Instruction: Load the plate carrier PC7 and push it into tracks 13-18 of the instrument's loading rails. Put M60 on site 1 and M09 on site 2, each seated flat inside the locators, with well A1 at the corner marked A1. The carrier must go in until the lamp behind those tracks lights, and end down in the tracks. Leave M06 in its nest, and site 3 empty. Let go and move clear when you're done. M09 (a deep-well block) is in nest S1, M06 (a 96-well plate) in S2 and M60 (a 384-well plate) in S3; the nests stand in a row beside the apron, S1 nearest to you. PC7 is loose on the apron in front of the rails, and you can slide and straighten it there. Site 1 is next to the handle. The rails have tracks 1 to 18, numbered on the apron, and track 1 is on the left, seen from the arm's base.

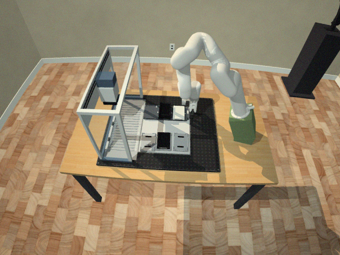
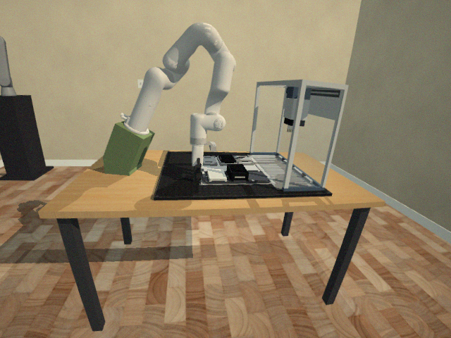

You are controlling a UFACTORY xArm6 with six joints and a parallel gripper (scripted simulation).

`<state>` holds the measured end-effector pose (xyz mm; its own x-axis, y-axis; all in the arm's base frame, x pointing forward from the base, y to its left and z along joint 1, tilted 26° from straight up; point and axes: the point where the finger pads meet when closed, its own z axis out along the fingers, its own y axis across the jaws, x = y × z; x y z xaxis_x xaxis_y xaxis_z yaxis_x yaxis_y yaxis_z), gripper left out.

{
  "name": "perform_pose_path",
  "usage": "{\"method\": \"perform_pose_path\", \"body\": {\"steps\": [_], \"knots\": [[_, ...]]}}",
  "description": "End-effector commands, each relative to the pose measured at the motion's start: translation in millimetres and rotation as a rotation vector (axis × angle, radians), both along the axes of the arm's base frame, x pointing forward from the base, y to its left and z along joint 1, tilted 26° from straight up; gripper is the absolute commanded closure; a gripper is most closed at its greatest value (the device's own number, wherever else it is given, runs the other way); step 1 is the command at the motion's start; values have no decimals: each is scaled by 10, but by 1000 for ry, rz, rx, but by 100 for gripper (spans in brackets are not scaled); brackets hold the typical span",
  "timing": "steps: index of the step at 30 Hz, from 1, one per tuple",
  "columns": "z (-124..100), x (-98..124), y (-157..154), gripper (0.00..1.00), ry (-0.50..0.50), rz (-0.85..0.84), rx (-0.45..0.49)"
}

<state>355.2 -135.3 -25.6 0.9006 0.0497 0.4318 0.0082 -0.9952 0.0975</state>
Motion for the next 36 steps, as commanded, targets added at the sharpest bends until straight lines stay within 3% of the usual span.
{"method": "perform_pose_path", "body": {"steps": [1,36], "knots": [[-2,8,-3,18,-1,0,-1],[101,224,10,18,-1,0,-1]]}}
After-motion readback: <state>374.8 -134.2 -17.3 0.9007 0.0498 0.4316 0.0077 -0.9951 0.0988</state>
